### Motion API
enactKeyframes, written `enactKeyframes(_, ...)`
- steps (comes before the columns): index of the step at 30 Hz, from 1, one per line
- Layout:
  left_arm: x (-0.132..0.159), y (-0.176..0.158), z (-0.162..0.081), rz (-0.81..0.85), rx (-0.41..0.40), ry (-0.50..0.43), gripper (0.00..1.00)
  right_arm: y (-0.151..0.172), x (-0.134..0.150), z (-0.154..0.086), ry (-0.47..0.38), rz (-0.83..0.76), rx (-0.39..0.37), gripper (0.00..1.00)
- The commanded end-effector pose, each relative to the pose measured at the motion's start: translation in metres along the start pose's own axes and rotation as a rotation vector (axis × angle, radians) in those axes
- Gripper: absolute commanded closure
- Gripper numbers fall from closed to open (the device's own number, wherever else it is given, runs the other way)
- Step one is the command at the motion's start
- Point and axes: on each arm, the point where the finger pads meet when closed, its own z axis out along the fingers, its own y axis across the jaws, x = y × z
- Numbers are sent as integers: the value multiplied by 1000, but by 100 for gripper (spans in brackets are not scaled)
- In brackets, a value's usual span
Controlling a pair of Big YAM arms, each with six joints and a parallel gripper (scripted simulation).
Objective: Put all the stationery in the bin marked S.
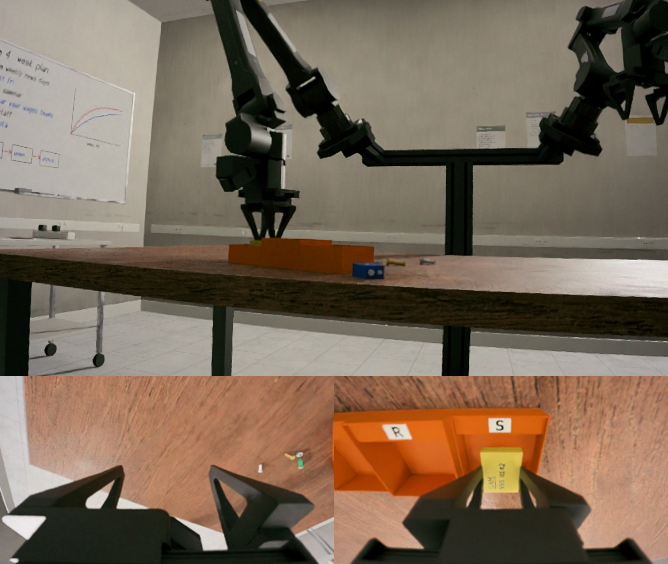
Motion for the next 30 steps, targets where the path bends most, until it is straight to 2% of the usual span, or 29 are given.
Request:
enactKeyframes(1,6,0,3,9,-5,12,0,-2,-9,5,-20,3,-1,66)
enactKeyframes(2,6,0,3,9,-5,12,0,3,-17,-2,-43,1,-12,66)
enactKeyframes(3,6,0,3,9,-5,12,0,1,-9,8,-21,-2,-5,66)
enactKeyframes(9,6,0,3,9,-5,12,0,-2,-9,21,-19,2,-1,66)
enactKeyframes(13,6,0,3,9,-5,12,0,8,-25,5,-59,-2,-19,66)
enactKeyframes(20,6,0,3,9,-5,12,0,10,-9,10,-29,-14,-16,66)
enactKeyframes(26,6,0,3,9,-5,12,0,8,-7,12,-27,-8,-13,66)
enactKeyframes(27,6,0,3,9,-5,12,0,4,-9,13,-22,1,-7,55)
enactKeyframes(30,6,0,3,9,-5,12,0,4,-9,13,-22,1,-7,55)
